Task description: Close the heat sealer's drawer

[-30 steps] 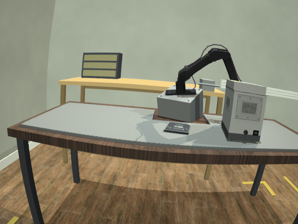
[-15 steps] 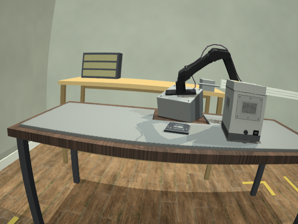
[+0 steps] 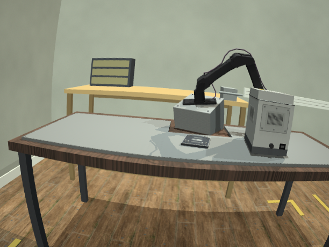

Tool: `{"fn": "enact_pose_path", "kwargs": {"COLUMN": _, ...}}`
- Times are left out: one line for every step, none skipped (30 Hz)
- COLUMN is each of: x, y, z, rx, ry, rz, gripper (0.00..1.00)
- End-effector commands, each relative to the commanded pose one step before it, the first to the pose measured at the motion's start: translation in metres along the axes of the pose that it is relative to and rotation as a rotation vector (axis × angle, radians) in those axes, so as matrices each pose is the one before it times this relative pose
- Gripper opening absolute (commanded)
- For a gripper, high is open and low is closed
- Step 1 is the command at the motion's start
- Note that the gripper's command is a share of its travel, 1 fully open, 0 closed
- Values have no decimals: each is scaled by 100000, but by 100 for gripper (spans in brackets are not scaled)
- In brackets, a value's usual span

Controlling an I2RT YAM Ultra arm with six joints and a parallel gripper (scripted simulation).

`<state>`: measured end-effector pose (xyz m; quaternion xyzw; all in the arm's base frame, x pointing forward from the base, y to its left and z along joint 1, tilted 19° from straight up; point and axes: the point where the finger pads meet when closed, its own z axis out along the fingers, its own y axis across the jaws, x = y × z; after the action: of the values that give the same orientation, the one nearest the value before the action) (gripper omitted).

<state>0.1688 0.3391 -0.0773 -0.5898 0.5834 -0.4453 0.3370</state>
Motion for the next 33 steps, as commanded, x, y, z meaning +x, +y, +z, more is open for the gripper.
{"fn": "enact_pose_path", "kwargs": {"x": -317, "y": -1000, "z": -294, "rx": -1550, "ry": -1386, "rz": 2696, "gripper": 0}}
{"fn": "enact_pose_path", "kwargs": {"x": -157, "y": -83, "z": -12, "rx": -25, "ry": -182, "rz": 450, "gripper": 0}}
{"fn": "enact_pose_path", "kwargs": {"x": 64, "y": 9, "z": 33, "rx": 13, "ry": 71, "rz": -184, "gripper": 0}}
{"fn": "enact_pose_path", "kwargs": {"x": 152, "y": 54, "z": 37, "rx": 32, "ry": 140, "rz": -471, "gripper": 0}}
{"fn": "enact_pose_path", "kwargs": {"x": -9, "y": -4, "z": -10, "rx": 12, "ry": -80, "rz": -49, "gripper": 0}}
{"fn": "enact_pose_path", "kwargs": {"x": -10, "y": -9, "z": -3, "rx": 9, "ry": -65, "rz": -27, "gripper": 0}}
{"fn": "enact_pose_path", "kwargs": {"x": -166, "y": -94, "z": -3, "rx": -29, "ry": -168, "rz": 502, "gripper": 0}}
{"fn": "enact_pose_path", "kwargs": {"x": -37, "y": -72, "z": 54, "rx": 57, "ry": 49, "rz": 210, "gripper": 0}}
{"fn": "enact_pose_path", "kwargs": {"x": 85, "y": -12, "z": 72, "rx": 53, "ry": 176, "rz": -155, "gripper": 0}}
{"fn": "enact_pose_path", "kwargs": {"x": 28, "y": -20, "z": 36, "rx": 47, "ry": 51, "rz": -56, "gripper": 0}}
{"fn": "enact_pose_path", "kwargs": {"x": -35, "y": -32, "z": 1, "rx": 47, "ry": -77, "rz": 65, "gripper": 0}}
{"fn": "enact_pose_path", "kwargs": {"x": -11, "y": -12, "z": -9, "rx": 56, "ry": -85, "rz": -46, "gripper": 0}}
{"fn": "enact_pose_path", "kwargs": {"x": 7, "y": -3, "z": -9, "rx": 60, "ry": -73, "rz": -105, "gripper": 0}}
{"fn": "enact_pose_path", "kwargs": {"x": 0, "y": 0, "z": 0, "rx": 0, "ry": 0, "rz": 0, "gripper": 0}}
{"fn": "enact_pose_path", "kwargs": {"x": 0, "y": 0, "z": 0, "rx": 0, "ry": 0, "rz": 0, "gripper": 0}}
{"fn": "enact_pose_path", "kwargs": {"x": -335, "y": -89, "z": -178, "rx": 50, "ry": -710, "rz": 614, "gripper": 0}}
{"fn": "enact_pose_path", "kwargs": {"x": 166, "y": 3, "z": 121, "rx": 44, "ry": 351, "rz": -296, "gripper": 0}}
{"fn": "enact_pose_path", "kwargs": {"x": 191, "y": 10, "z": 132, "rx": 42, "ry": 397, "rz": -352, "gripper": 0}}
{"fn": "enact_pose_path", "kwargs": {"x": 152, "y": -5, "z": 123, "rx": 36, "ry": 349, "rz": -242, "gripper": 0}}
{"fn": "enact_pose_path", "kwargs": {"x": -110, "y": -74, "z": 12, "rx": -17, "ry": -93, "rz": 353, "gripper": 0}}
{"fn": "enact_pose_path", "kwargs": {"x": -75, "y": -16, "z": 23, "rx": -283, "ry": -20, "rz": 280, "gripper": 0}}
{"fn": "enact_pose_path", "kwargs": {"x": 33, "y": 3, "z": 6, "rx": 56, "ry": -19, "rz": -153, "gripper": 0}}
{"fn": "enact_pose_path", "kwargs": {"x": 17, "y": 20, "z": -37, "rx": 70, "ry": -135, "rz": -212, "gripper": 0}}
{"fn": "enact_pose_path", "kwargs": {"x": -32, "y": 1, "z": -49, "rx": 64, "ry": -195, "rz": -78, "gripper": 0}}
{"fn": "enact_pose_path", "kwargs": {"x": -66, "y": -32, "z": -27, "rx": 49, "ry": -164, "rz": 96, "gripper": 0}}
{"fn": "enact_pose_path", "kwargs": {"x": -8, "y": -34, "z": 29, "rx": 39, "ry": 11, "rz": 47, "gripper": 0}}
{"fn": "enact_pose_path", "kwargs": {"x": 16, "y": -46, "z": 69, "rx": 28, "ry": 126, "rz": 73, "gripper": 0}}
{"fn": "enact_pose_path", "kwargs": {"x": 6, "y": -56, "z": 77, "rx": 22, "ry": 140, "rz": 129, "gripper": 0}}
{"fn": "enact_pose_path", "kwargs": {"x": 28, "y": -45, "z": 78, "rx": 26, "ry": 157, "rz": 60, "gripper": 0}}
{"fn": "enact_pose_path", "kwargs": {"x": 24, "y": -22, "z": 38, "rx": 40, "ry": 56, "rz": -34, "gripper": 0}}
{"fn": "enact_pose_path", "kwargs": {"x": 0, "y": 0, "z": 0, "rx": 0, "ry": 0, "rz": 0, "gripper": 0}}
{"fn": "enact_pose_path", "kwargs": {"x": 0, "y": 0, "z": 0, "rx": 0, "ry": 0, "rz": 0, "gripper": 0}}
{"fn": "enact_pose_path", "kwargs": {"x": -221, "y": 67, "z": -325, "rx": 129, "ry": -992, "rz": -170, "gripper": 0}}
